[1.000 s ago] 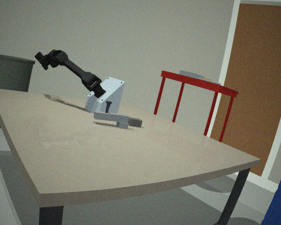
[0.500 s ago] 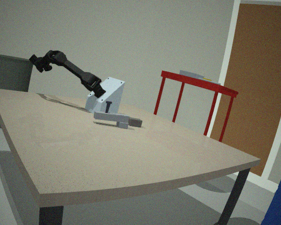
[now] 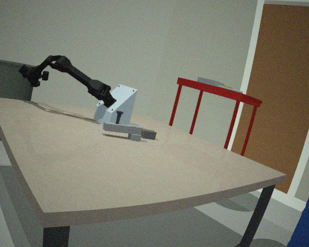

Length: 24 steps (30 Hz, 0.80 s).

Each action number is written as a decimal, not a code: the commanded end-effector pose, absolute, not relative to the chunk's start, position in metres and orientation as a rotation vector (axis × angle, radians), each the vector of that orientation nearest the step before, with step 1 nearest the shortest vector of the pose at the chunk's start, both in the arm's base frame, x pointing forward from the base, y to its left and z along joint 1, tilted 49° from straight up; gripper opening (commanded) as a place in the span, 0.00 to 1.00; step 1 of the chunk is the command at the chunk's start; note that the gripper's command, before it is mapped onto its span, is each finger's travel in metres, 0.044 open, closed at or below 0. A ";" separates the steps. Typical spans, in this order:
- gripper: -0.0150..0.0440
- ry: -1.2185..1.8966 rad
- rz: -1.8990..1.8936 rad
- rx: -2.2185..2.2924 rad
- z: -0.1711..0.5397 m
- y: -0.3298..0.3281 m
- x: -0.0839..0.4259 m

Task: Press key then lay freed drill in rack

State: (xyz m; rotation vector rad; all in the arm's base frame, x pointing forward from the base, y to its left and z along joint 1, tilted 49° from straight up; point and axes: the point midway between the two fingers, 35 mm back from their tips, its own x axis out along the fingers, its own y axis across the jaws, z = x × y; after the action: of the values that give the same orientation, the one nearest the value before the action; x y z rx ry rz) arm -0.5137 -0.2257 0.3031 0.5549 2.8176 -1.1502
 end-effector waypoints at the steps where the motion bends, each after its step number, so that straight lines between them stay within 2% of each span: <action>1: 0.25 2.723 -1.321 0.362 0.316 -0.265 -0.484; 24: 0.25 1.940 -1.782 -0.293 0.363 -0.399 -0.298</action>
State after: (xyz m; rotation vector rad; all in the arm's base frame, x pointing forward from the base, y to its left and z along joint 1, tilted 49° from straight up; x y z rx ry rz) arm -0.3337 -0.3849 0.3555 -0.2170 2.1016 -1.7434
